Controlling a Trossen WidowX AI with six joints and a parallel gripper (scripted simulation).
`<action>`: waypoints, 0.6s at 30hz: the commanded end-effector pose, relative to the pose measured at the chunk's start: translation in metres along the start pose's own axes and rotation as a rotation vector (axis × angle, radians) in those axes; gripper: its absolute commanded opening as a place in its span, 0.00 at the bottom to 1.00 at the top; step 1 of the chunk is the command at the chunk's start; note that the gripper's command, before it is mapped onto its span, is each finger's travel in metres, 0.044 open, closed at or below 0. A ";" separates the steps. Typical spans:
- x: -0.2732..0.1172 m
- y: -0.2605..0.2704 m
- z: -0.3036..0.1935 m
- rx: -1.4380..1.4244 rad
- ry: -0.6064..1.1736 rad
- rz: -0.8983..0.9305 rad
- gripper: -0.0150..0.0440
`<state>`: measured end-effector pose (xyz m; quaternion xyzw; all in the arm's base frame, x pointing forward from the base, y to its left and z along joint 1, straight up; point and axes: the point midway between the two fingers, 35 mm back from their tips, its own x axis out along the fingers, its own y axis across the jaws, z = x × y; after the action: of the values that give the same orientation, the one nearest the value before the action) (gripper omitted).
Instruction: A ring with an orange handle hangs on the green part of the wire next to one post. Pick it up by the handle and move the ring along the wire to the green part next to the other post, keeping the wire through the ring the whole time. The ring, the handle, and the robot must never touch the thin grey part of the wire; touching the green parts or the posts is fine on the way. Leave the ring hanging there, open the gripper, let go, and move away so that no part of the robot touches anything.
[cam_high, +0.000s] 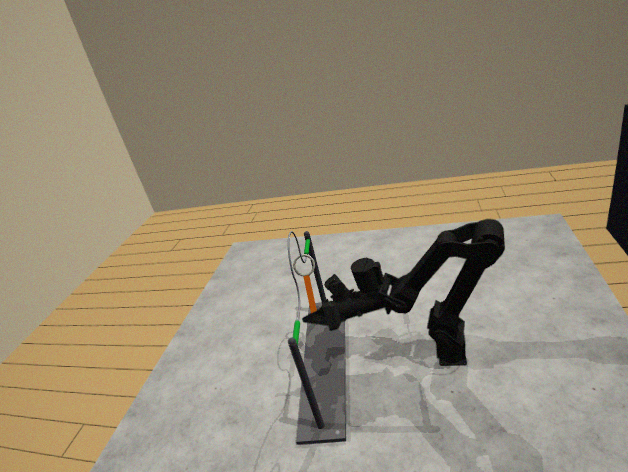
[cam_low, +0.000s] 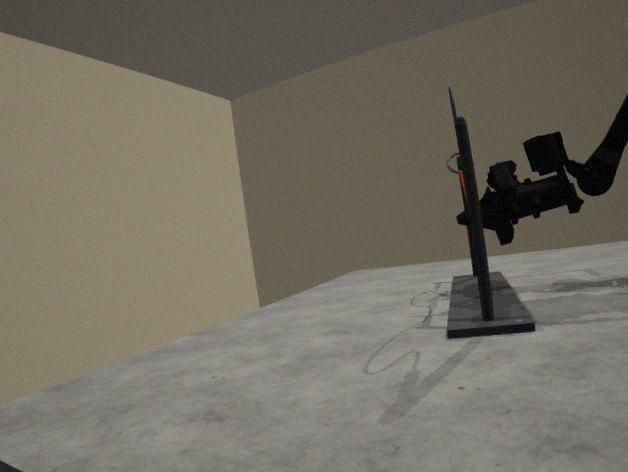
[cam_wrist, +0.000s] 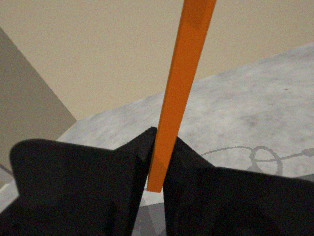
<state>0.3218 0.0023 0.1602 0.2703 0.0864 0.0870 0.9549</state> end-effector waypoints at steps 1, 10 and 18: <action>-0.005 0.014 0.007 0.053 0.013 0.018 0.00; -0.014 0.030 0.009 0.141 0.076 0.033 0.00; -0.019 0.037 0.010 0.186 0.110 0.039 0.00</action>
<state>0.3032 0.0223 0.1789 0.3486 0.1464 0.1038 0.9199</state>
